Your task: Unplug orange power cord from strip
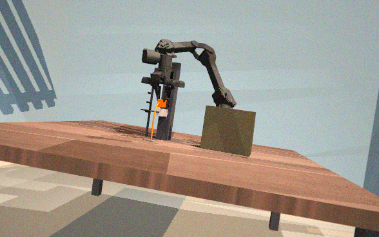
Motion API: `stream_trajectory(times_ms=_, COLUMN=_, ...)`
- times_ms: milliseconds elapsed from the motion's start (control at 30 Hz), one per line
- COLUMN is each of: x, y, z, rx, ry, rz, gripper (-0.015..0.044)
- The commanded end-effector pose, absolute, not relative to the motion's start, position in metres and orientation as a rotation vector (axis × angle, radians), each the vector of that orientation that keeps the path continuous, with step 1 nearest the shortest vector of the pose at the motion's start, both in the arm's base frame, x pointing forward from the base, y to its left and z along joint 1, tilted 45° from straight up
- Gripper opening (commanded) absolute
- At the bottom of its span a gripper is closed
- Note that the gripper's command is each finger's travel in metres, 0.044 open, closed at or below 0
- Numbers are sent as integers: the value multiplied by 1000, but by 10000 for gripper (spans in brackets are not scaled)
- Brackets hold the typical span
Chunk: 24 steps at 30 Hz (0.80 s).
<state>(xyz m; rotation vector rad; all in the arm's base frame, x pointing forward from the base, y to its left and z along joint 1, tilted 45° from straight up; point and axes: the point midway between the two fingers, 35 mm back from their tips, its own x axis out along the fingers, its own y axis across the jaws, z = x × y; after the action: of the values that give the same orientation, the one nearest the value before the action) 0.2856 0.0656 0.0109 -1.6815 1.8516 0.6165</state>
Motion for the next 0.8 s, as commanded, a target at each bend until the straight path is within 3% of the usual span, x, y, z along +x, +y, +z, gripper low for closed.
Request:
stream_trajectory(times_ms=0, x=289, y=92, z=-5, rx=-1653, ry=1792, rz=656, gripper=0)
stream_trajectory(times_ms=533, x=290, y=114, z=-20, rx=-1654, ry=1791, rz=657, gripper=0)
stream_trajectory(times_ms=767, x=289, y=110, z=-18, rx=-1657, ry=1792, rz=655, gripper=184)
